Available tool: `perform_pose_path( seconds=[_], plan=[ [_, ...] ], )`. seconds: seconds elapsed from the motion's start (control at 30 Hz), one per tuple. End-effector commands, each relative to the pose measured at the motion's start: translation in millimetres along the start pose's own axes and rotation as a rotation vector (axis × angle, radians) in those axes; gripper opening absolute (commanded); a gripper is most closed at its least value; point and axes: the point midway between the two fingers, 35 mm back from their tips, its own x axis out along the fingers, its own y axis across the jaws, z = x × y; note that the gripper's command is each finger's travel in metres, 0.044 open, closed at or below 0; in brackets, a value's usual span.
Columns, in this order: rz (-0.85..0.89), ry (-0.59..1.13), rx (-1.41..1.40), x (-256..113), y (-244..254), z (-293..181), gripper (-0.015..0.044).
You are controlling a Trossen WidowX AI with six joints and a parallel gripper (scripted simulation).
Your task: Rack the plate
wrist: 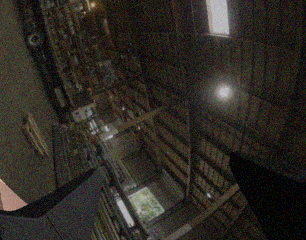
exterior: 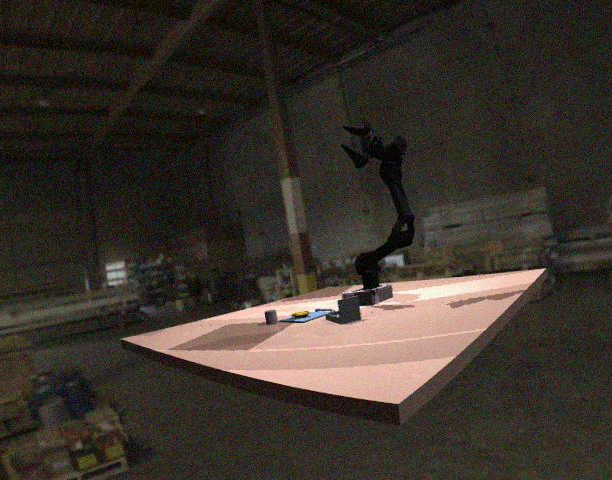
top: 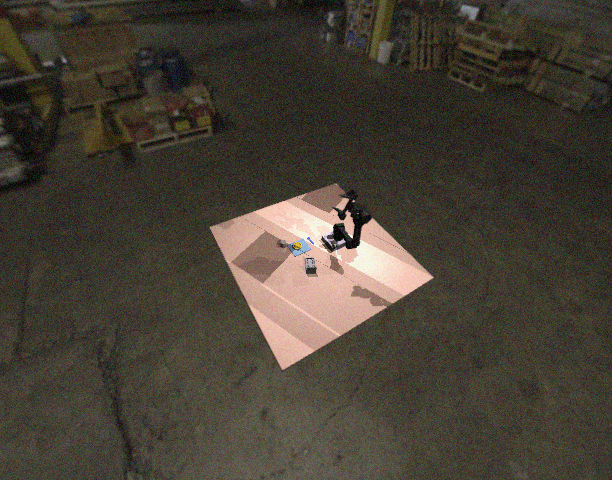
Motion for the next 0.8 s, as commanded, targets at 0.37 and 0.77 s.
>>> perform_pose_path(
  seconds=[0.37,0.77],
  plan=[
    [-0.139,0.018,0.294,-5.5,-53.6,-59.0,0.0400],
    [-0.179,0.054,0.586,-4.6,-87.7,-135.8,0.0400]
  ],
)
